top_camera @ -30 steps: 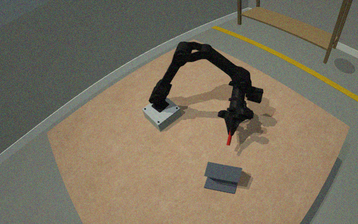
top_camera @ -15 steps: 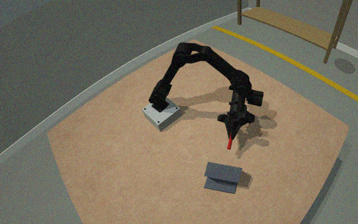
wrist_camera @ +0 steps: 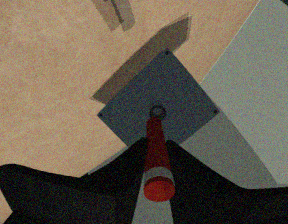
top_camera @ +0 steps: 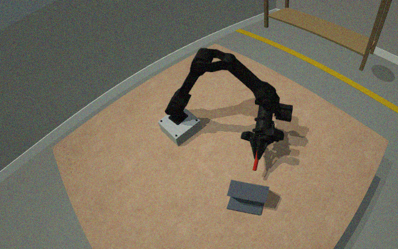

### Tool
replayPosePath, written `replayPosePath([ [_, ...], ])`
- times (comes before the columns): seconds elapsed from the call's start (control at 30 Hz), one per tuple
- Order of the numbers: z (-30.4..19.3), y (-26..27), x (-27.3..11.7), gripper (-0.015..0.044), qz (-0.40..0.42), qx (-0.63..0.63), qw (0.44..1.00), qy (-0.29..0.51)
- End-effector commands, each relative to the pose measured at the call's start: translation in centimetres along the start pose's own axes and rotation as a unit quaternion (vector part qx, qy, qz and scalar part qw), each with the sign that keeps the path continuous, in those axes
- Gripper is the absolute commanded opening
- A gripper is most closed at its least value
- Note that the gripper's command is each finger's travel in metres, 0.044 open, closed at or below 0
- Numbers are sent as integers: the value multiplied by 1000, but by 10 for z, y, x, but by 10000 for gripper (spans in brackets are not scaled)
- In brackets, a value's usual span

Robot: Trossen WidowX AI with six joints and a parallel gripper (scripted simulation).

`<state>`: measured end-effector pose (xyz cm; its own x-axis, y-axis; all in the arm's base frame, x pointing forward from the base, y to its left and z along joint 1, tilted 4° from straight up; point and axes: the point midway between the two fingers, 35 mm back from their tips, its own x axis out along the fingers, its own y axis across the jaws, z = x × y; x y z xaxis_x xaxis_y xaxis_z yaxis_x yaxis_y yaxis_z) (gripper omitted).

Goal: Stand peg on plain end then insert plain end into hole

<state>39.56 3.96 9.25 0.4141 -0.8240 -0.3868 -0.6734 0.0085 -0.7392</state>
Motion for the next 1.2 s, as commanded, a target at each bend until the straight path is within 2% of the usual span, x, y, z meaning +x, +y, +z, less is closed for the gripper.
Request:
replayPosePath([
  [0.0,-1,-1,5,0,-5,-7,1000,6],
  [1.17,-2,-4,42,0,-22,-15,999,25],
])
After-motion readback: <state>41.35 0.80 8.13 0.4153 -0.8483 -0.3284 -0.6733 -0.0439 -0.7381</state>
